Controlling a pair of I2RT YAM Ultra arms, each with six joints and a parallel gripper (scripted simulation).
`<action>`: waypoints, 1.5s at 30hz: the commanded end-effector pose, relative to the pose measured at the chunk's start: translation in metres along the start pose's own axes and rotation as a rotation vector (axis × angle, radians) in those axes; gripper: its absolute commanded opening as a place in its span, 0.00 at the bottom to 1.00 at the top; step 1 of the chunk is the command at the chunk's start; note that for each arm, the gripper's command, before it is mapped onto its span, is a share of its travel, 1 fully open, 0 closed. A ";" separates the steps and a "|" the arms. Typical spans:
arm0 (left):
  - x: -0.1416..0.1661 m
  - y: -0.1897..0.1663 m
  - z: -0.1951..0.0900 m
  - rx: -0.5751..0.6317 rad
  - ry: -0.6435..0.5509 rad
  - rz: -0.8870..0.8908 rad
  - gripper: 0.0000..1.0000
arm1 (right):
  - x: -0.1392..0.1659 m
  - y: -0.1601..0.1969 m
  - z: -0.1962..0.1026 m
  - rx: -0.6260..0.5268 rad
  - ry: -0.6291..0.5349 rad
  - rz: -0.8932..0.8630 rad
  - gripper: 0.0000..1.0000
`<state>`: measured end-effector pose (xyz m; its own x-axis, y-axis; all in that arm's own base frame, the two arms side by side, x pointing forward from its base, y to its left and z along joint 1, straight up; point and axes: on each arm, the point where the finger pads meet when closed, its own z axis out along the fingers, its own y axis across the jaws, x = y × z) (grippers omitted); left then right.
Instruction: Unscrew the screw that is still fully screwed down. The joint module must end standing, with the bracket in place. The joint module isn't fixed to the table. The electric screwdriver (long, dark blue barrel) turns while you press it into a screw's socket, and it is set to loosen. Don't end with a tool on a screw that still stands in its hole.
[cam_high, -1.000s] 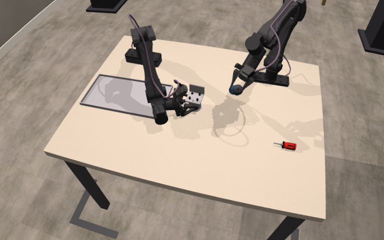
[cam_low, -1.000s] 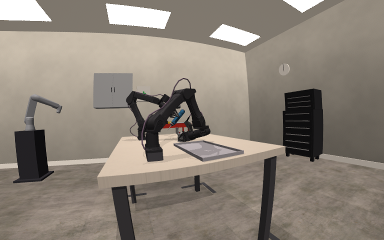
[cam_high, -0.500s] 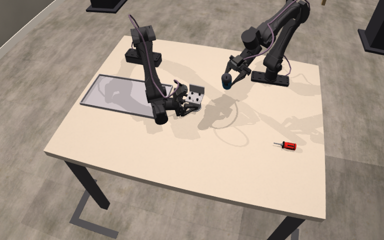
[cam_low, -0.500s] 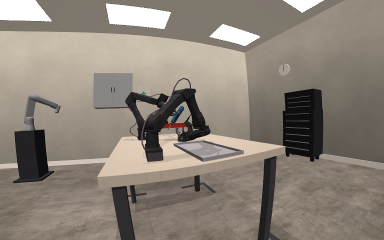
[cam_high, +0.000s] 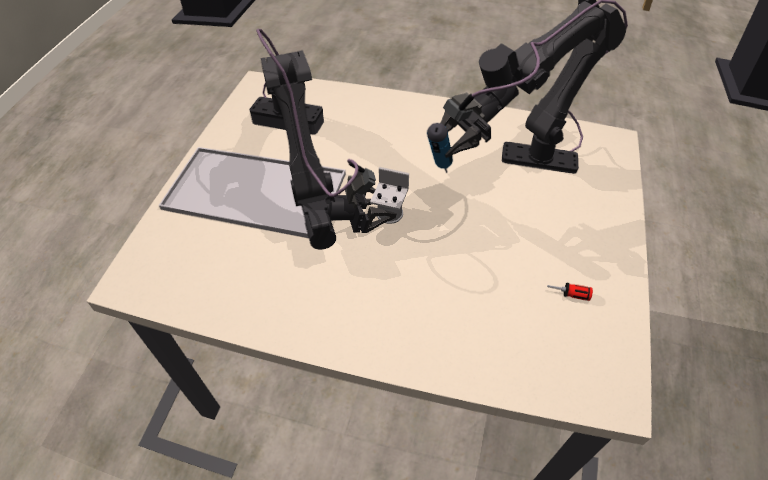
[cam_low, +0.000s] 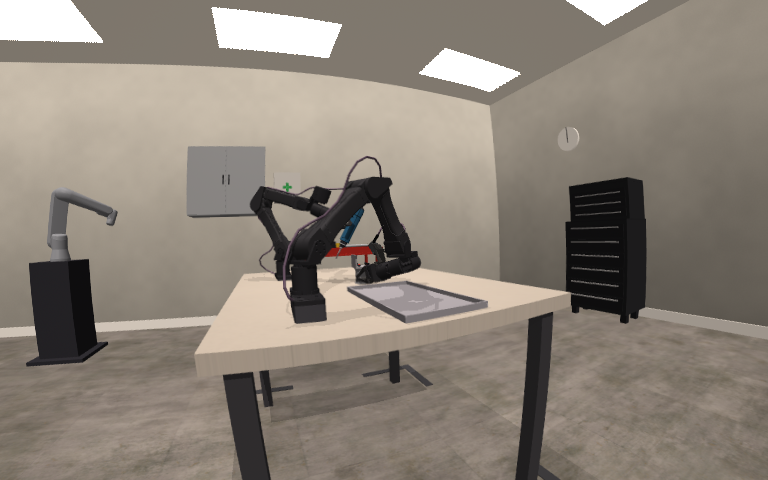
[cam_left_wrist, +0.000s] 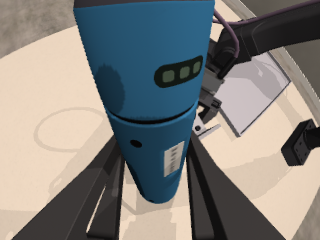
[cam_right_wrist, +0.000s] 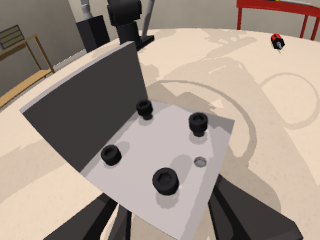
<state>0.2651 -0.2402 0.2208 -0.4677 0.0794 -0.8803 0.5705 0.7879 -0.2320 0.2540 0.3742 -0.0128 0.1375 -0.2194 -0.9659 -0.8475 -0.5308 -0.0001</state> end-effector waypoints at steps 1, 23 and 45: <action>-0.047 -0.019 -0.004 0.060 -0.166 0.051 0.42 | -0.012 -0.005 0.002 -0.008 -0.031 -0.026 0.59; -0.046 -0.068 -0.029 0.202 -0.301 0.210 0.42 | -0.012 -0.005 0.002 -0.008 -0.031 -0.026 0.59; -0.072 -0.105 -0.050 0.292 -0.448 0.306 0.42 | -0.012 -0.005 0.002 -0.008 -0.031 -0.026 0.59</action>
<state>0.1986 -0.2953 0.2830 -0.0546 0.0773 -0.9955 0.8296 0.5584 -0.0022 0.2540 0.3742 -0.0128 0.1375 -0.2194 -0.9659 -0.8475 -0.5308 -0.0001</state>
